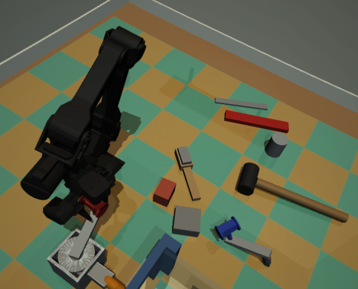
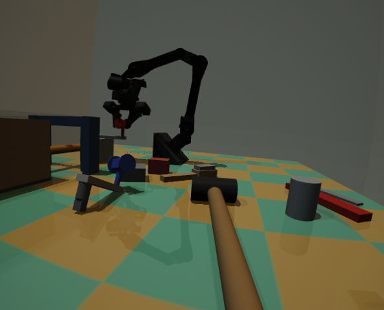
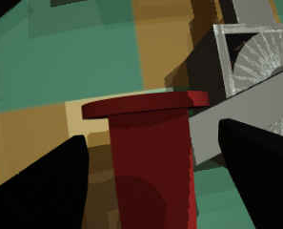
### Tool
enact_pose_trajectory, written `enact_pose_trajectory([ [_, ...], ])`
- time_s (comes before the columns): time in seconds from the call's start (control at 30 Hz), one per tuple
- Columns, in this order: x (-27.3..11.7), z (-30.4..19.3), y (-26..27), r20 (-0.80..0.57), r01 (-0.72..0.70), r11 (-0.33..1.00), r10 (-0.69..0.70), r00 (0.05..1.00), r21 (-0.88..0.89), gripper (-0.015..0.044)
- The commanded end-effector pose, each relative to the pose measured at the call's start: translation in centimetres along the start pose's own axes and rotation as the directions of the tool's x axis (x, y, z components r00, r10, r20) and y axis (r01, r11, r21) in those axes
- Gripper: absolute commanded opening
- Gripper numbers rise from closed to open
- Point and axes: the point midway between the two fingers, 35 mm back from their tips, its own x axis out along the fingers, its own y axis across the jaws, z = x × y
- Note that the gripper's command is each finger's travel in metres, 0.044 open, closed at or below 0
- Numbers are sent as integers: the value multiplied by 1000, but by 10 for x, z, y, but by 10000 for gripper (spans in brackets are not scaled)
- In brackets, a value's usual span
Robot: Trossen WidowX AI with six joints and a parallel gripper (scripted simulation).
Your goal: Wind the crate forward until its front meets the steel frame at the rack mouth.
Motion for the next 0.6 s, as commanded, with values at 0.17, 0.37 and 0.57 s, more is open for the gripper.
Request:
enact_pose_trajectory([
  [0.17,0,0,0,0,0,1000,0,1000,0,40],
  [0.37,0,0,0,0,0,1000,0,1000,0,0],
  [0.57,3,-2,2,0,-7,1000,7,1000,9,0],
])
